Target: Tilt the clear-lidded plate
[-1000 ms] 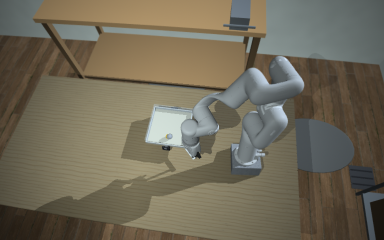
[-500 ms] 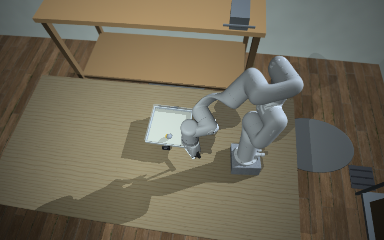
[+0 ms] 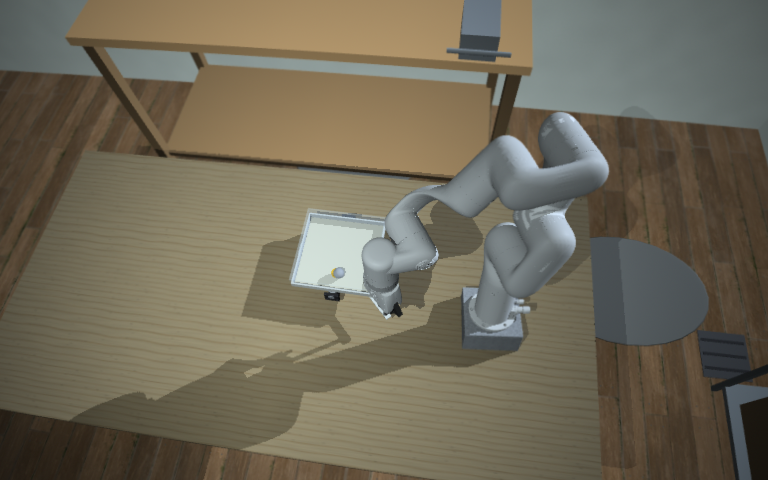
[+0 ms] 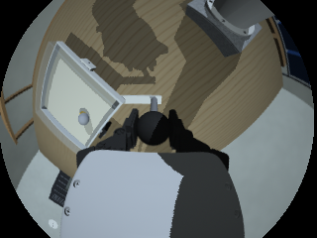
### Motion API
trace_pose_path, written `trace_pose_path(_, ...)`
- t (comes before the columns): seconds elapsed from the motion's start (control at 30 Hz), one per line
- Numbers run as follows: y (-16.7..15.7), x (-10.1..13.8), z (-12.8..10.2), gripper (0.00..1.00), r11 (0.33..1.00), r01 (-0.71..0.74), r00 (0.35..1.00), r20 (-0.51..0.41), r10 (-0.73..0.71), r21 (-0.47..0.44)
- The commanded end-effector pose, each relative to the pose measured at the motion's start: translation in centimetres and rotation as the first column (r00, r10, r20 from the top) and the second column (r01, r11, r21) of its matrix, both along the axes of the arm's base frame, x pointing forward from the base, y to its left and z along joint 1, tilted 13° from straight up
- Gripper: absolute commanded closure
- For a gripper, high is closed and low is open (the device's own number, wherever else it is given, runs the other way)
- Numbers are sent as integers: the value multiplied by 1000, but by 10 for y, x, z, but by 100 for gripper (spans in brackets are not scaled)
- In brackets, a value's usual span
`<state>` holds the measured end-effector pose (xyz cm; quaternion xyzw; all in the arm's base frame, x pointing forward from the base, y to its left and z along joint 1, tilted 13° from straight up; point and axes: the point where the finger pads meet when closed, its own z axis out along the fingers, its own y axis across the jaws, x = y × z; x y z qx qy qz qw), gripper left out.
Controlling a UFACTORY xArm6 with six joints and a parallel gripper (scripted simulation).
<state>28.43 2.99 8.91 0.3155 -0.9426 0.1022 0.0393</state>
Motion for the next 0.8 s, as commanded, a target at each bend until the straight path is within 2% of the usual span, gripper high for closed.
trace_pose_path(0.0,1,2,0,100,1000,-1,1000,2,1,0)
trace_pose_path(0.77,0,1,1,100,1000,-1,1000,2,1,0)
